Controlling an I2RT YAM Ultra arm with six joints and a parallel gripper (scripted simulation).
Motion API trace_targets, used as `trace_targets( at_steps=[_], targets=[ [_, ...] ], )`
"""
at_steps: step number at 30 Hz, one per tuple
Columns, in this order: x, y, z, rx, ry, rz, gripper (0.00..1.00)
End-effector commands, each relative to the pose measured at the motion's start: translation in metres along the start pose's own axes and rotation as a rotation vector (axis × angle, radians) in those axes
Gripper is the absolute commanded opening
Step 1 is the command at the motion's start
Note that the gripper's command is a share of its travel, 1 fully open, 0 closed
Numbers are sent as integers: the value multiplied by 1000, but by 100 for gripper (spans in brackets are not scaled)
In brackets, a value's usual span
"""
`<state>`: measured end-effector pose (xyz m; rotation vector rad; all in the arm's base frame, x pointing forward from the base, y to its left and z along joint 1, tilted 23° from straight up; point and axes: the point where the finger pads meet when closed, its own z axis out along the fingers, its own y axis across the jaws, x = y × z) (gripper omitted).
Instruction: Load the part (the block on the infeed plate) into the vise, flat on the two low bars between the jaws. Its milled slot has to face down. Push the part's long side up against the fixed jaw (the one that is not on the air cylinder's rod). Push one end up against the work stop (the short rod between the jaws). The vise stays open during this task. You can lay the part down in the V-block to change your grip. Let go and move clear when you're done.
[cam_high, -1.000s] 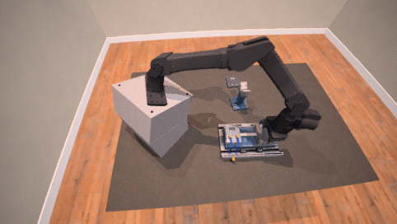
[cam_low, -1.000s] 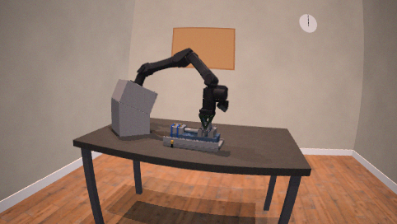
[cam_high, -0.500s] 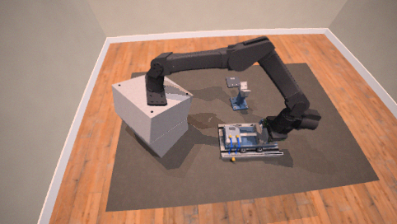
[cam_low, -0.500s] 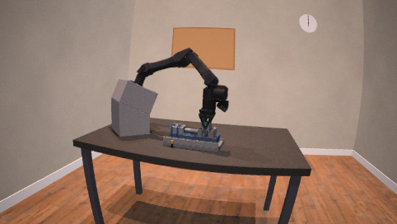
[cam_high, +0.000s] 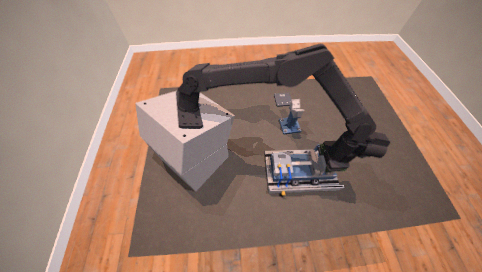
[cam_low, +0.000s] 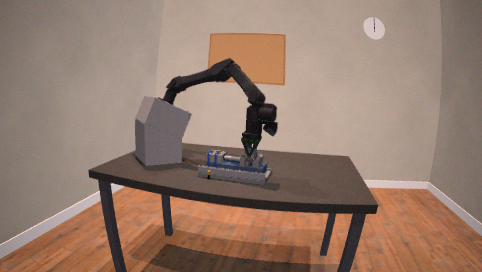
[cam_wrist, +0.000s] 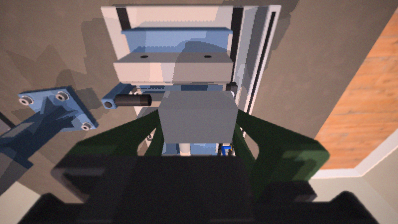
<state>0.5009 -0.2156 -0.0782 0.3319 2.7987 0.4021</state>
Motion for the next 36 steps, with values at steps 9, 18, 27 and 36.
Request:
trace_targets(
  at_steps=[9,18,27,36],
  targets=[
    [-6,-2,-14,13,-26,4,0],
    [-6,-2,-14,13,-27,3,0],
    [-6,-2,-14,13,-28,2,0],
    [-12,-1,-15,17,-40,-6,0]
  ],
)
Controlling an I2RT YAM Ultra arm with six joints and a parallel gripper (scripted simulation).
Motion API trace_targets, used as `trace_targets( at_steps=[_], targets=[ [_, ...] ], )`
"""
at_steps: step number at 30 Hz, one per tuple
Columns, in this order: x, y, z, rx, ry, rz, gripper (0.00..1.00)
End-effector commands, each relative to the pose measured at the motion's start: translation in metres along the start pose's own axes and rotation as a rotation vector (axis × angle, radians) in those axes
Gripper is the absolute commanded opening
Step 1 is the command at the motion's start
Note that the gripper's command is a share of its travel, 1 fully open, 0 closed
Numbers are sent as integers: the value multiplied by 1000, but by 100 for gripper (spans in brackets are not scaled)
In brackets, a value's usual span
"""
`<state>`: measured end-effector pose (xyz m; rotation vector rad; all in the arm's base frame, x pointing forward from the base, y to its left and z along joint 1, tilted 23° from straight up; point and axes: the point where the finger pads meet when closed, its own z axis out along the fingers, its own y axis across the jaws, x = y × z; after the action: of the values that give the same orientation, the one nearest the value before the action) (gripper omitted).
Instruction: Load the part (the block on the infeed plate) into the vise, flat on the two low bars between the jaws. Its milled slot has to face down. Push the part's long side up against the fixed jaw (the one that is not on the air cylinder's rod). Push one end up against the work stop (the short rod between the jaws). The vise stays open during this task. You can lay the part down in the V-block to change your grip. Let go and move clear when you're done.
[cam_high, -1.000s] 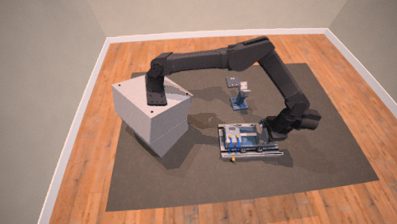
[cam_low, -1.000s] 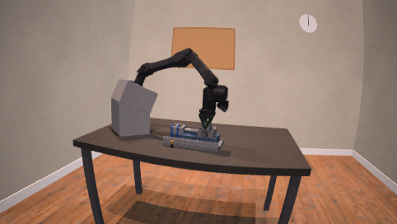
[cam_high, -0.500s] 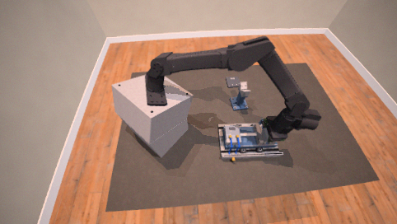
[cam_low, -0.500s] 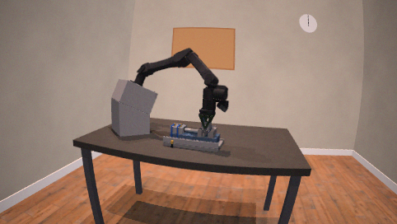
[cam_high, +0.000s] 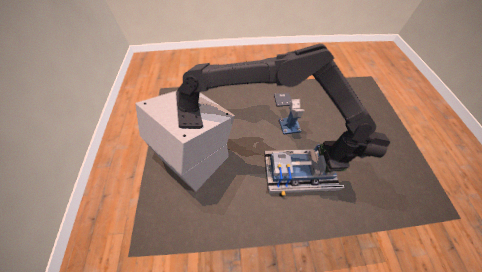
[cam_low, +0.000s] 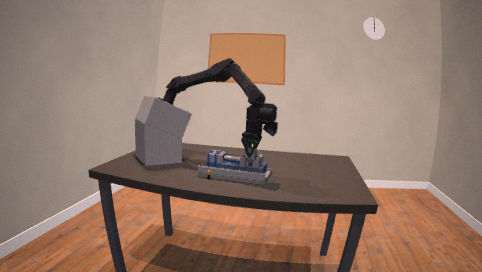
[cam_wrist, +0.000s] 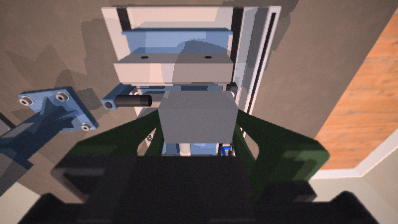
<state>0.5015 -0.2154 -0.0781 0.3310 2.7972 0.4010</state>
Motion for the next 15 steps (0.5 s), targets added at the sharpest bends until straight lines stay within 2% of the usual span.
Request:
trace_targets(
  at_steps=[1,12,15],
  targets=[
    [-12,-2,-16,17,-41,-5,0],
    [-11,-5,-3,15,-32,-4,0],
    [-11,-4,-5,15,-32,-3,0]
  ],
)
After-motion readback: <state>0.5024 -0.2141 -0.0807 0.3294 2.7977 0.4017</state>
